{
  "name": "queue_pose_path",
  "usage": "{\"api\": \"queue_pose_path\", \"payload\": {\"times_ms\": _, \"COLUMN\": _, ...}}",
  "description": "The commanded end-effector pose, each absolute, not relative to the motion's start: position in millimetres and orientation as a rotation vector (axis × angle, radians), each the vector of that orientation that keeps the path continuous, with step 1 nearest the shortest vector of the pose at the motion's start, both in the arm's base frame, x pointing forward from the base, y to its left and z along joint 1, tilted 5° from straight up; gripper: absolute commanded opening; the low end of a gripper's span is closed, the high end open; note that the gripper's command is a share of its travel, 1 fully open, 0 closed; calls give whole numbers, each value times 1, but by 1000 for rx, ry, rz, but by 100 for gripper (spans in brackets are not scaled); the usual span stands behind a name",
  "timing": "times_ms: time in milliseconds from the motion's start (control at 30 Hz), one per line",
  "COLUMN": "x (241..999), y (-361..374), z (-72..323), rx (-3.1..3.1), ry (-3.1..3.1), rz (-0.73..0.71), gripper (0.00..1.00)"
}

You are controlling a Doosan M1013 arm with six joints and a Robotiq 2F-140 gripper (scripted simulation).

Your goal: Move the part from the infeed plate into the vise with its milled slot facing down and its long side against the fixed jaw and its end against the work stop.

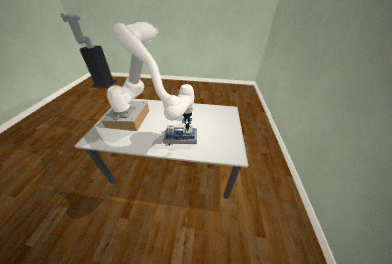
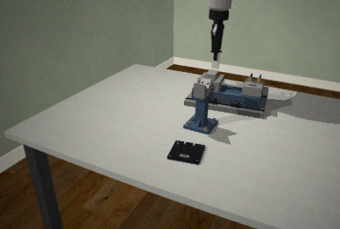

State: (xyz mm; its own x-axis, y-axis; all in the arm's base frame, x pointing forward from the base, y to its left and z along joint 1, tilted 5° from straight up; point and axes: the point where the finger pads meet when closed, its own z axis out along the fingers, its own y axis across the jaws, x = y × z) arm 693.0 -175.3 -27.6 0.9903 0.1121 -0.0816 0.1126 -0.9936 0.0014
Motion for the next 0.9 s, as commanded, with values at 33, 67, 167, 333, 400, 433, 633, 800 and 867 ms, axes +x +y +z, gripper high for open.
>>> {"api": "queue_pose_path", "payload": {"times_ms": 33, "x": 691, "y": -178, "z": -32, "rx": 3127, "ry": 189, "rz": -133, "gripper": 0}}
{"api": "queue_pose_path", "payload": {"times_ms": 67, "x": 691, "y": -178, "z": -32, "rx": 3127, "ry": 189, "rz": -133, "gripper": 0}}
{"api": "queue_pose_path", "payload": {"times_ms": 167, "x": 691, "y": -178, "z": -33, "rx": 3127, "ry": 189, "rz": -133, "gripper": 0}}
{"api": "queue_pose_path", "payload": {"times_ms": 333, "x": 691, "y": -178, "z": -35, "rx": 3127, "ry": 189, "rz": -133, "gripper": 0}}
{"api": "queue_pose_path", "payload": {"times_ms": 400, "x": 691, "y": -178, "z": -35, "rx": 3127, "ry": 189, "rz": -133, "gripper": 0}}
{"api": "queue_pose_path", "payload": {"times_ms": 433, "x": 691, "y": -178, "z": -35, "rx": 3127, "ry": 189, "rz": -133, "gripper": 0}}
{"api": "queue_pose_path", "payload": {"times_ms": 633, "x": 691, "y": -178, "z": -36, "rx": 3127, "ry": 189, "rz": -133, "gripper": 0}}
{"api": "queue_pose_path", "payload": {"times_ms": 800, "x": 691, "y": -178, "z": -36, "rx": 3127, "ry": 189, "rz": -133, "gripper": 0}}
{"api": "queue_pose_path", "payload": {"times_ms": 867, "x": 691, "y": -178, "z": -36, "rx": 3127, "ry": 189, "rz": -133, "gripper": 0}}
